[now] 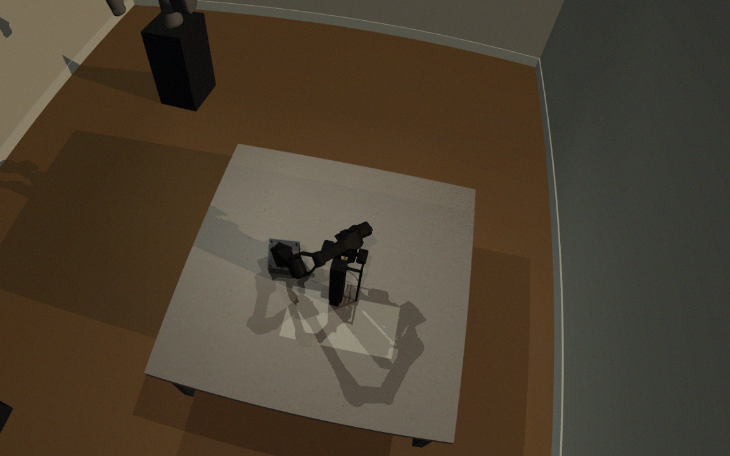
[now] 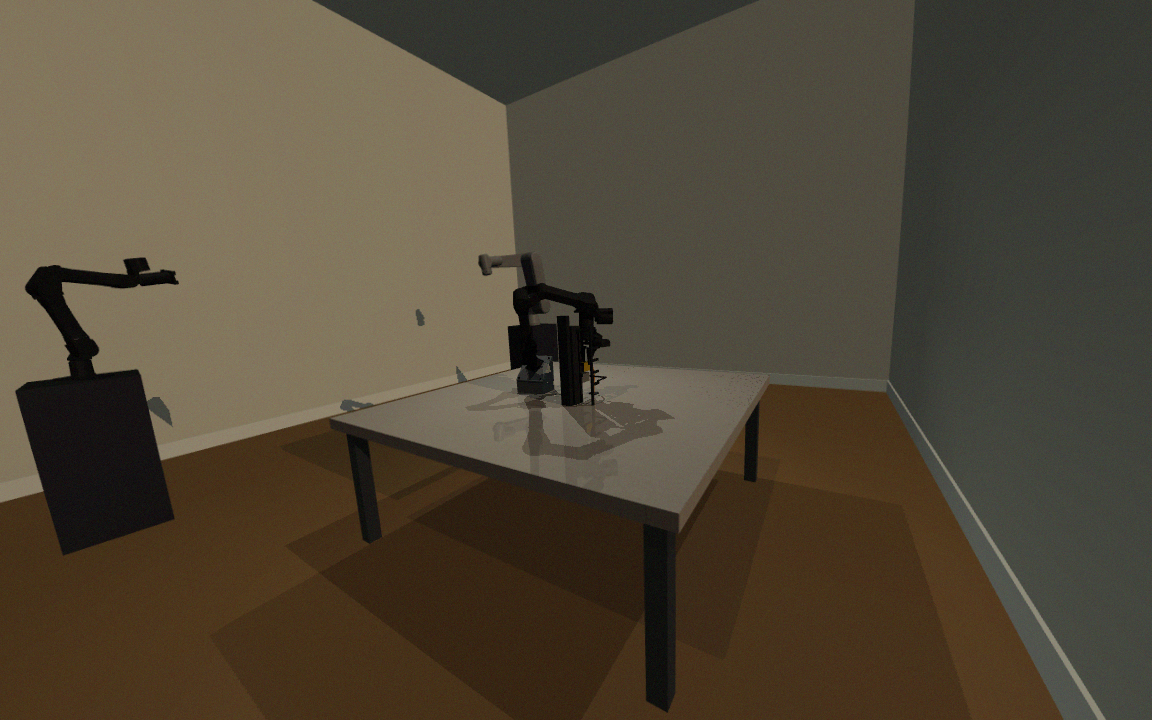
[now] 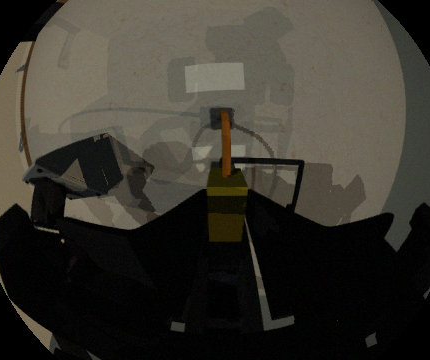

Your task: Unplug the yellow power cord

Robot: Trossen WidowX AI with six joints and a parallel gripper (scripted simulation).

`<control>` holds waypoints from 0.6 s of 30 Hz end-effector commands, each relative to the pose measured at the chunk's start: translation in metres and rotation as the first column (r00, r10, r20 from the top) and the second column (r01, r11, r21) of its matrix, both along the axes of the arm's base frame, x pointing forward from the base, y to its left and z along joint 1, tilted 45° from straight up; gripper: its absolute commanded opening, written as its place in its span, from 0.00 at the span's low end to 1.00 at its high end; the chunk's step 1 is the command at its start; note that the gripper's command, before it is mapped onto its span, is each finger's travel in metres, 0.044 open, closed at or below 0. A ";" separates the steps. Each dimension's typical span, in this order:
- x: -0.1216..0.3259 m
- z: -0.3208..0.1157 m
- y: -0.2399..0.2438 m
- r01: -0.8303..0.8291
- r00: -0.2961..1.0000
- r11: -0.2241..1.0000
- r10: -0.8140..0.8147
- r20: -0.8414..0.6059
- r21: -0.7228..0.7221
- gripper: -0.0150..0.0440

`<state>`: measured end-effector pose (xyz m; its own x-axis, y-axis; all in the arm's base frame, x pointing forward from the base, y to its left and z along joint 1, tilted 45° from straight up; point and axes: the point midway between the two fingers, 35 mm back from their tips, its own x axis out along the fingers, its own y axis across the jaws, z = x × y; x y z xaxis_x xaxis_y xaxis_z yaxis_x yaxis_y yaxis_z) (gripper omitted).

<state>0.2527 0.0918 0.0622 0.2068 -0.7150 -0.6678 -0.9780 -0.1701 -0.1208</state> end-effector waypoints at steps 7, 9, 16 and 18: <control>-0.003 -0.015 0.023 -0.025 1.000 0.998 0.026 -0.014 0.062 0.43; -0.003 -0.015 0.023 -0.025 1.000 0.998 0.026 -0.014 0.062 0.52; -0.003 -0.015 0.023 -0.025 1.000 0.998 0.026 -0.014 0.062 0.83; -0.003 -0.018 0.029 -0.026 1.000 0.998 0.027 -0.015 0.063 0.92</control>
